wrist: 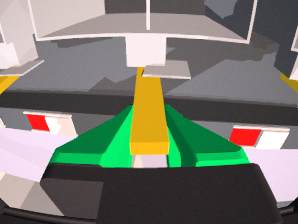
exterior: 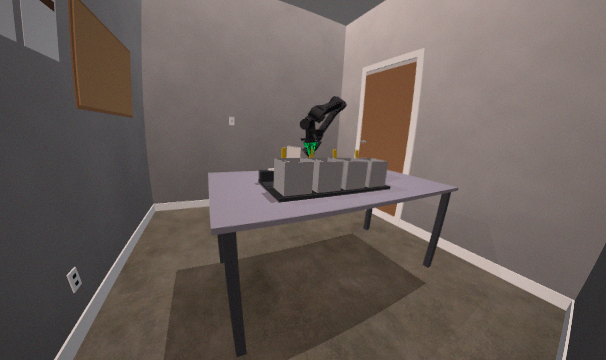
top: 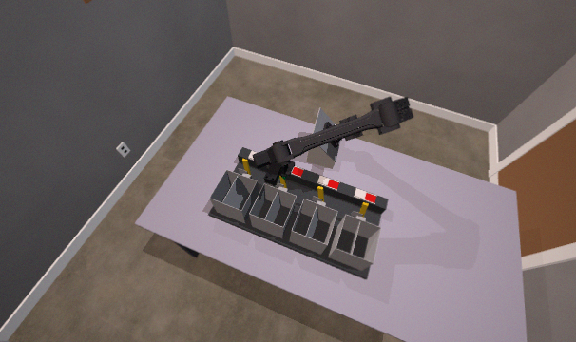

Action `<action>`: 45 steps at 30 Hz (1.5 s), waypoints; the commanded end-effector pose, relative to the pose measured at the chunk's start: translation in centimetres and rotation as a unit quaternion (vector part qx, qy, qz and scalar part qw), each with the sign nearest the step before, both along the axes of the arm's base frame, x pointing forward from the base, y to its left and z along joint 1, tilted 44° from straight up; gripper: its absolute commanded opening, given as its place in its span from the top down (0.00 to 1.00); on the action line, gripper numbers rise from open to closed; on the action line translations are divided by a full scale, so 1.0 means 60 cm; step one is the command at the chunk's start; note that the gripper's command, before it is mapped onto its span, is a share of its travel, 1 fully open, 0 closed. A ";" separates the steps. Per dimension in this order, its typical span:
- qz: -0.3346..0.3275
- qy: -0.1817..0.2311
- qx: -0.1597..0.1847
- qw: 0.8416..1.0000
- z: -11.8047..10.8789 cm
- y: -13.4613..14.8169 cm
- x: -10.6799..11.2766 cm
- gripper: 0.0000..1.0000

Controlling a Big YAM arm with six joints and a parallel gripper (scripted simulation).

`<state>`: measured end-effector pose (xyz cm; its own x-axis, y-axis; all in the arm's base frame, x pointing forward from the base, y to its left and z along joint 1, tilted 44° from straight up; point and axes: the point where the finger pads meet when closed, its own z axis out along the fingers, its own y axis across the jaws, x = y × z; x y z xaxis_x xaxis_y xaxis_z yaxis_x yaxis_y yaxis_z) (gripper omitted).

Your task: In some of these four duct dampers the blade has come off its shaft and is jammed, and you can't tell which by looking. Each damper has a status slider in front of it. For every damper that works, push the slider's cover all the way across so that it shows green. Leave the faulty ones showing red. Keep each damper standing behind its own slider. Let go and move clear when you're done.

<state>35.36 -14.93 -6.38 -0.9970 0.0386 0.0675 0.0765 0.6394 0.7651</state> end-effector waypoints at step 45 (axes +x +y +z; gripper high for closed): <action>-0.011 -0.015 0.058 0.998 -0.018 -0.041 0.016 0.83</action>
<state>35.28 -15.51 -7.17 -0.9966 0.0421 0.0713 0.0827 0.5529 0.8291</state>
